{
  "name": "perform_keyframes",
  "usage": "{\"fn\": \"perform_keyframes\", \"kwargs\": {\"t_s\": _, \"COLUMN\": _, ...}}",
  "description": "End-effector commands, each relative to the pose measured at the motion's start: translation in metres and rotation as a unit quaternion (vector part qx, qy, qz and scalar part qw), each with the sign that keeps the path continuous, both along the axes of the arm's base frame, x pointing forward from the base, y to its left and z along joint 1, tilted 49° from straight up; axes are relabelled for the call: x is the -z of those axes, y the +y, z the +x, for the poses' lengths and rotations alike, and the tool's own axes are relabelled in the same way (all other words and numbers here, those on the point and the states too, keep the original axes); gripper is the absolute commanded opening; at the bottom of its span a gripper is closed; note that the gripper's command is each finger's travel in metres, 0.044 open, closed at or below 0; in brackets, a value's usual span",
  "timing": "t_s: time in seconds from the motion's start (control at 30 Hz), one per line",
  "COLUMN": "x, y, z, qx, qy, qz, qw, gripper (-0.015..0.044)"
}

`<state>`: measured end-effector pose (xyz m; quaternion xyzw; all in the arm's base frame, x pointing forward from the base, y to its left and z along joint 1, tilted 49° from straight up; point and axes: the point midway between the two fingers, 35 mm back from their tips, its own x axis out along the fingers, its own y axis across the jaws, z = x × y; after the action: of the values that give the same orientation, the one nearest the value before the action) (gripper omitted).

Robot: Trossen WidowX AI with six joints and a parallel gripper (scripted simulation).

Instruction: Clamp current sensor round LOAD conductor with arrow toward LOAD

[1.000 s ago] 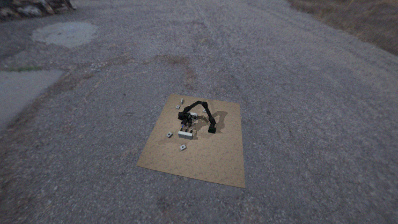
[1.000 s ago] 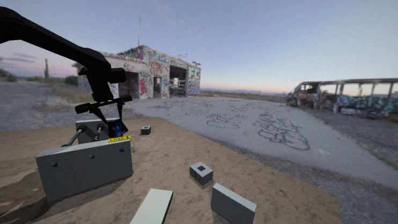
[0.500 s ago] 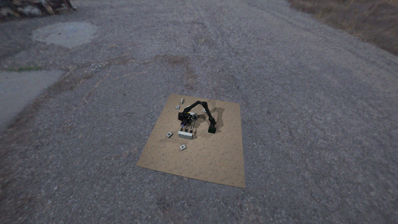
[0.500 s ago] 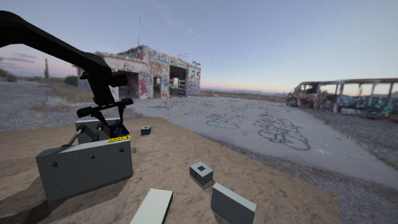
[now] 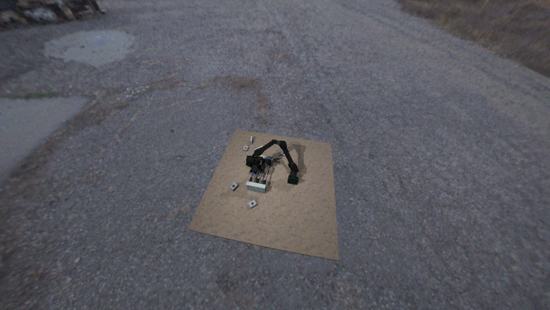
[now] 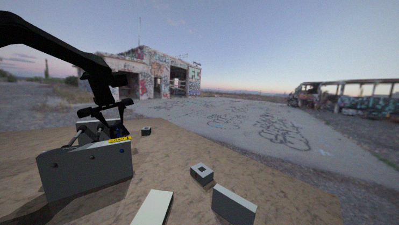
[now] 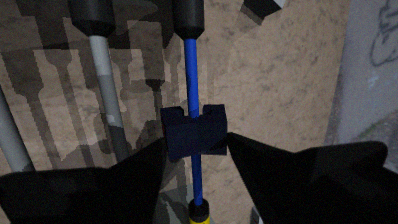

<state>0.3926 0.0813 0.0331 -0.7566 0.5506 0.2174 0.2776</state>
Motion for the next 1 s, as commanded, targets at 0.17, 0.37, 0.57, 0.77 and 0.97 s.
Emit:
{"fn": "perform_keyframes", "kwargs": {"t_s": 0.17, "x": -0.0002, "y": 0.0001, "z": -0.0001, "qx": 0.001, "qy": -0.001, "qz": 0.001, "qw": 1.0, "gripper": 0.0}}
{"fn": "perform_keyframes", "kwargs": {"t_s": 0.37, "x": -0.0002, "y": 0.0001, "z": -0.0001, "qx": 0.001, "qy": -0.001, "qz": 0.001, "qw": 1.0, "gripper": 0.0}}
{"fn": "perform_keyframes", "kwargs": {"t_s": 0.57, "x": -0.0002, "y": 0.0001, "z": -0.0001, "qx": 0.001, "qy": -0.001, "qz": 0.001, "qw": 1.0, "gripper": 0.0}}
{"fn": "perform_keyframes", "kwargs": {"t_s": 0.77, "x": -0.0002, "y": 0.0001, "z": -0.0001, "qx": 0.001, "qy": -0.001, "qz": 0.001, "qw": 1.0, "gripper": 0.0}}
{"fn": "perform_keyframes", "kwargs": {"t_s": 0.97, "x": 0.0002, "y": 0.0005, "z": 0.003, "qx": 0.012, "qy": 0.01, "qz": 0.001, "qw": 1.0, "gripper": 0.0}}
